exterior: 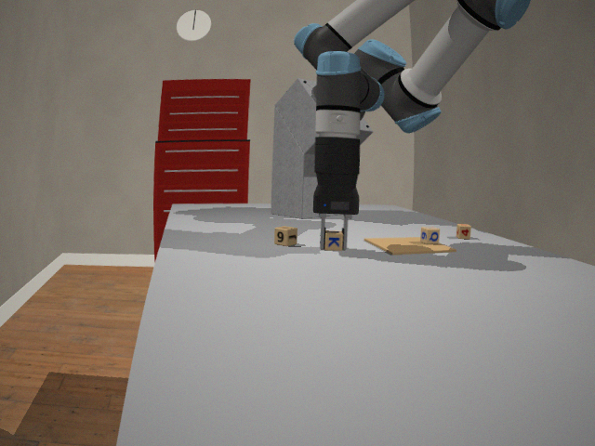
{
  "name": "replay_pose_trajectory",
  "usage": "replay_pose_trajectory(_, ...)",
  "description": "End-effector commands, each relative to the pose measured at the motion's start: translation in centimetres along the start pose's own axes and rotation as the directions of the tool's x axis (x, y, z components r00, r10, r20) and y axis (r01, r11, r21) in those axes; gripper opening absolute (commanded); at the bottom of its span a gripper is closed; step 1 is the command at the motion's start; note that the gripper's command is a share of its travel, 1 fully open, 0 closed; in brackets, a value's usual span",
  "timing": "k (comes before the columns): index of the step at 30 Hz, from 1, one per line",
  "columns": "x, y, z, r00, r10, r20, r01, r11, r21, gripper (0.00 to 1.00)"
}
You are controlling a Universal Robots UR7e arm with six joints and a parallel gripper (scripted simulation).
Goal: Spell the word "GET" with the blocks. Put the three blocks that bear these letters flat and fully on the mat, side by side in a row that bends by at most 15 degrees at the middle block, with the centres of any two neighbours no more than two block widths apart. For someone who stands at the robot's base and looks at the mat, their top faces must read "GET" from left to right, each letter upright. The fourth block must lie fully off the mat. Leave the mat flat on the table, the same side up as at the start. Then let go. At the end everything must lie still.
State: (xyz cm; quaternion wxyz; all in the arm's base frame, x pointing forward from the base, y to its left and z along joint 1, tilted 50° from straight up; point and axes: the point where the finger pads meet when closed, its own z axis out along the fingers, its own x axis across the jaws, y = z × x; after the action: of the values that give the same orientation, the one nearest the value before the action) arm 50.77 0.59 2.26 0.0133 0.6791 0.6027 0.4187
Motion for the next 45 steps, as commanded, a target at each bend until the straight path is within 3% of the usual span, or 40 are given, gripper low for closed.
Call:
replay_pose_trajectory(1,0.0,0.0,0.1,1.0,-0.001,0.0,0.001,1.0,0.001,0.57)
replay_pose_trajectory(18,0.0,-0.1,-1.0,1.0,0.001,0.0,-0.001,1.0,0.0,0.57)
replay_pose_trajectory(45,-0.1,0.2,-8.9,1.0,-0.003,0.003,0.003,1.0,-0.003,0.57)
